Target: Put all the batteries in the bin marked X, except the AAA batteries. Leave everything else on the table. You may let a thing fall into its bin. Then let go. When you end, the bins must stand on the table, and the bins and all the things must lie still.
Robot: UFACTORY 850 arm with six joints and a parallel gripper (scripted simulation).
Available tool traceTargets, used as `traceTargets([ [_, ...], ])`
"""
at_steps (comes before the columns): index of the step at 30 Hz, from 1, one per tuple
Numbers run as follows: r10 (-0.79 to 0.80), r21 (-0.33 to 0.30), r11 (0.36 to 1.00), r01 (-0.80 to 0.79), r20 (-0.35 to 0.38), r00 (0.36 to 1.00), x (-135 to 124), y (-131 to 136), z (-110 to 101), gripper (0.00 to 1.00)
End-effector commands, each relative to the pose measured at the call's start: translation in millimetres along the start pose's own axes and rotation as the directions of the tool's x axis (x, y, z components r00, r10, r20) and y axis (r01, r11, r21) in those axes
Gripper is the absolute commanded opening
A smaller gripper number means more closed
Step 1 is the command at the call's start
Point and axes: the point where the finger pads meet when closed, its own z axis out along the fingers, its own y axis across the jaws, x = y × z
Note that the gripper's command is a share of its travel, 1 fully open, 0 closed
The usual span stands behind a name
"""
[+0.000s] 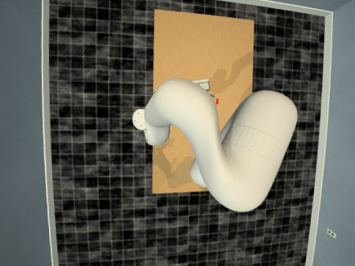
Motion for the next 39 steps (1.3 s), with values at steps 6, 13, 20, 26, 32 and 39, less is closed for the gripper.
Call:
traceTargets([
  [6,0.0,-0.001,1.0,0.0,0.0,1.0,21.4,20.8,49.8,0.07],
  [13,0.0,-0.001,1.0,0.0,0.0,1.0,42.1,40.0,97.6,0.07],
  [20,0.0,-0.001,1.0,0.0,0.0,1.0,44.2,42.3,102.7,0.07],
  [26,0.077,0.115,0.99,-0.078,0.014,0.997,26.6,18.3,109.5,0.07],
  [32,0.126,0.18,0.975,-0.129,0.028,0.992,16.3,3.8,117.0,0.07],
  [39,0.196,0.268,0.942,-0.202,0.047,0.979,3.5,-18.0,126.3,0.07],
])
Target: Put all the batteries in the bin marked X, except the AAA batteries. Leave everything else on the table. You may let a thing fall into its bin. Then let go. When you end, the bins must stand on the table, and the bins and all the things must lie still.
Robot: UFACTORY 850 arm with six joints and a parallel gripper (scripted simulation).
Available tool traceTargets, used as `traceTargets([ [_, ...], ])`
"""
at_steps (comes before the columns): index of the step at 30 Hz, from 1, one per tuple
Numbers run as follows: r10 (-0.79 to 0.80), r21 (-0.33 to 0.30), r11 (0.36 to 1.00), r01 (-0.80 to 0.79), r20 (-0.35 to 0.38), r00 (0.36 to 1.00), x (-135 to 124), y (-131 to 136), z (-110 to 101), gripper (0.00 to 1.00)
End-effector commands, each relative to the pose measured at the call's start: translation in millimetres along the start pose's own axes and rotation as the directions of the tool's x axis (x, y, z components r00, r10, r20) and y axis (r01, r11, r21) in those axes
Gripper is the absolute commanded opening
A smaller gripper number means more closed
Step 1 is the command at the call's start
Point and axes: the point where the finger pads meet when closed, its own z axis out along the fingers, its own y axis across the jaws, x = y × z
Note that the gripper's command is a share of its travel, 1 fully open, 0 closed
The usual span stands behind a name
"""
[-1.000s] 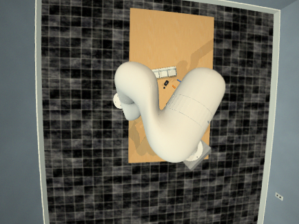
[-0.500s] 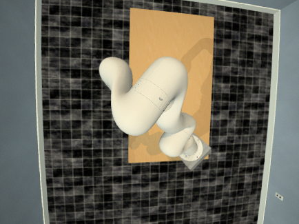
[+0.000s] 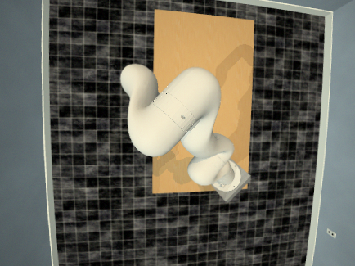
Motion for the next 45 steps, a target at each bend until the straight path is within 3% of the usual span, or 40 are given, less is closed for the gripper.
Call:
traceTargets([
  [1,0.068,0.096,0.993,-0.068,0.0,0.998,-13.4,-14.3,11.3,0.07],
  [4,0.09,0.122,0.989,-0.089,0.002,0.996,-17.3,-19.5,14.9,0.07],
  [6,0.143,0.184,0.973,-0.142,0.003,0.99,-24.2,-30.6,21.6,0.07],
  [11,0.176,0.221,0.96,-0.173,0.003,0.984,-27.7,-37.3,25.2,0.07],
  [14,0.254,0.303,0.922,-0.243,0.004,0.967,-34.0,-51.3,32.2,0.07],
  [19,0.342,0.386,0.866,-0.317,0.005,0.94,-38.8,-68.0,39.7,0.07],
  [26,0.471,0.492,0.767,-0.412,0.006,0.882,-40.4,-81.8,45.8,0.07],
  [28,0.471,0.492,0.767,-0.412,0.006,0.882,-40.4,-81.8,45.8,0.07],
  [30,0.538,0.543,0.706,-0.455,0.006,0.843,-40.2,-86.2,48.2,0.07],
  [43,0.762,0.669,0.475,-0.571,0.013,0.648,-38.6,-85.9,60.0,0.07],
  [45,0.762,0.669,0.475,-0.571,0.013,0.648,-38.6,-85.9,60.0,0.07],
])
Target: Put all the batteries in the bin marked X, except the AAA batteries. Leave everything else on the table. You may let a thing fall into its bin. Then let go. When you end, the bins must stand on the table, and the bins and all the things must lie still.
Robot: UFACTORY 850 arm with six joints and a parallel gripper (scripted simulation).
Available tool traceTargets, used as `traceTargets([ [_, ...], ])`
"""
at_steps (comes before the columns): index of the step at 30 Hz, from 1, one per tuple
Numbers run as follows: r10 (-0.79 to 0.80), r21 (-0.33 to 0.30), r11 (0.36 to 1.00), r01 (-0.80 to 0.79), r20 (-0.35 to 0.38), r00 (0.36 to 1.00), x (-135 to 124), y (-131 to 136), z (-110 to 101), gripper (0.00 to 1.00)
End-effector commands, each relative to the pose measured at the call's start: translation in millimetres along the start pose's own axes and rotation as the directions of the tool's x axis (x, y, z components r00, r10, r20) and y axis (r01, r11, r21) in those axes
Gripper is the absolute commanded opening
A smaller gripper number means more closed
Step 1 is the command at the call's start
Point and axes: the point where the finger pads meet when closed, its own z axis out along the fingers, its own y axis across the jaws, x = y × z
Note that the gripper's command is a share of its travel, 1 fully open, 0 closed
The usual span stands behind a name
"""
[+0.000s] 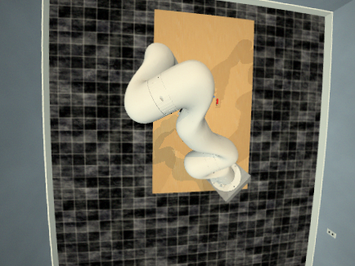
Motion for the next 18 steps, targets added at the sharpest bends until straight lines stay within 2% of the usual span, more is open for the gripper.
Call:
traceTargets([
  [1,0.09,0.087,0.993,-0.082,-0.091,0.992,0.7,2.2,1.5,0.07],
  [7,0.203,0.147,0.973,-0.178,-0.177,0.963,5.6,13.5,0.4,0.07],
  [15,0.36,0.22,0.927,-0.303,-0.298,0.884,11.6,42.2,-5.7,0.07],
  [17,0.36,0.22,0.927,-0.303,-0.298,0.884,11.6,42.2,-5.7,0.07],
  [18,0.412,0.248,0.906,-0.342,-0.341,0.845,11.9,50.3,-7.7,0.07],
])
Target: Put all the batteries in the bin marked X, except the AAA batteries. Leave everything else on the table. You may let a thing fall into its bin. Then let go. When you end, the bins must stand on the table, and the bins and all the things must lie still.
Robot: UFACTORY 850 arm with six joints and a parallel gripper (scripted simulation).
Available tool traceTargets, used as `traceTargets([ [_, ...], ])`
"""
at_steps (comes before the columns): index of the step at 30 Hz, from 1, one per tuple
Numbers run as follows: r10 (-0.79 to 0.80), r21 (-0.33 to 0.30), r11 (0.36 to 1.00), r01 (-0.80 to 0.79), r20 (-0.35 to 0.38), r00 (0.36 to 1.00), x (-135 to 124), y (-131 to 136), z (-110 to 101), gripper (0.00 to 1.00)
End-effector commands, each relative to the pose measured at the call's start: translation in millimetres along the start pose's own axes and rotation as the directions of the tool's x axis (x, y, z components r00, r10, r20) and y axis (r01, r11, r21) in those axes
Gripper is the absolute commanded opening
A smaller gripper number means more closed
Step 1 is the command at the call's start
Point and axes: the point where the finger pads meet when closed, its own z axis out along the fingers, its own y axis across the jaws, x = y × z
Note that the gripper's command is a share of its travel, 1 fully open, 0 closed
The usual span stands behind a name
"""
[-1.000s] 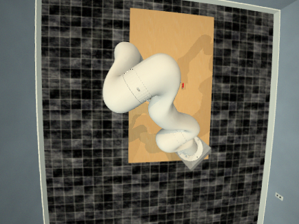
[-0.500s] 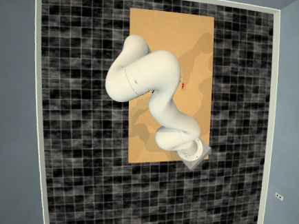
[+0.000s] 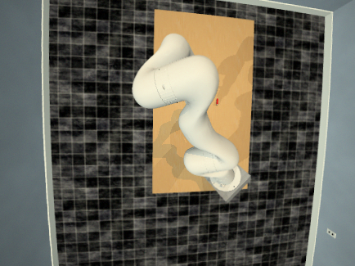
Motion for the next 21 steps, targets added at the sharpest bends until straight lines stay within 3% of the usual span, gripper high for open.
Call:
traceTargets([
  [1,0.091,0.043,0.995,-0.087,-0.122,0.988,8.4,14.7,-4.6,0.07],
  [10,0.218,0.075,0.976,-0.206,-0.268,0.938,17.7,42.0,-15.3,0.07],
  [12,0.268,0.084,0.963,-0.255,-0.328,0.906,20.8,57.1,-21.6,0.07],
  [16,0.269,0.084,0.963,-0.256,-0.329,0.905,21.0,58.0,-22.0,0.07],
  [18,0.317,0.092,0.948,-0.305,-0.389,0.865,22.6,73.2,-28.5,0.07],
  [20,0.317,0.092,0.948,-0.305,-0.389,0.865,22.9,75.4,-29.4,0.07],
  [21,0.342,0.096,0.938,-0.334,-0.422,0.84,23.0,83.1,-32.8,0.07],
])
